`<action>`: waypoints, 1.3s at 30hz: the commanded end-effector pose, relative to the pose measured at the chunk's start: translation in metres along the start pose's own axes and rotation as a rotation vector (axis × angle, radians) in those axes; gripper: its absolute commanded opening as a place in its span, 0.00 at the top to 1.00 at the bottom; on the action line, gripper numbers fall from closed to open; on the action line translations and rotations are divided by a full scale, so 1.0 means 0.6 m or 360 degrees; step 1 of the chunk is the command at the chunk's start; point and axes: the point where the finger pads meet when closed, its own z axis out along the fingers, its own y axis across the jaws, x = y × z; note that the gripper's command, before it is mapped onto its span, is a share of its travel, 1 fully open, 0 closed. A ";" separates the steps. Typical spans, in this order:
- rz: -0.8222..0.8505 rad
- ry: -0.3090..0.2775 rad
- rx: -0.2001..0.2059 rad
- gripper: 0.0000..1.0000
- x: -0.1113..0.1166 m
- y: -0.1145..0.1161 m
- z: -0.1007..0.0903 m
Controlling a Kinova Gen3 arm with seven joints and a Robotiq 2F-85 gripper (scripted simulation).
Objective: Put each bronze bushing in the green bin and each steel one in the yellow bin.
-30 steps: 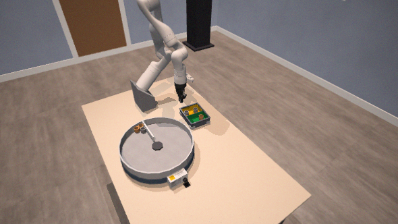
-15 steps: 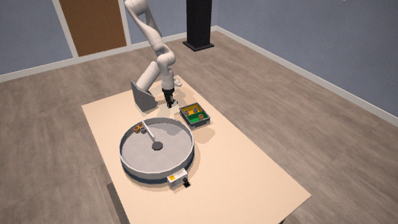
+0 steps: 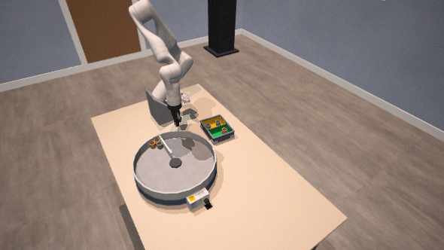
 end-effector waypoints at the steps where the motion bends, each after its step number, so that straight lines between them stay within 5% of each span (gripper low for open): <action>1: 0.0006 0.0015 -0.0003 0.86 -0.048 0.008 0.004; 3: 0.0009 0.0015 -0.0003 0.86 -0.083 0.014 0.007; 8: 0.0009 0.0015 -0.0003 0.86 -0.083 0.014 0.007; 13: 0.0019 0.0016 -0.0002 0.86 -0.169 0.027 0.013; 16: 0.0019 0.0016 -0.0002 0.86 -0.169 0.027 0.013; 21: 0.0029 0.0017 -0.0002 0.86 -0.256 0.040 0.019; 39: 0.0037 0.0011 -0.0004 0.86 -0.255 0.041 0.041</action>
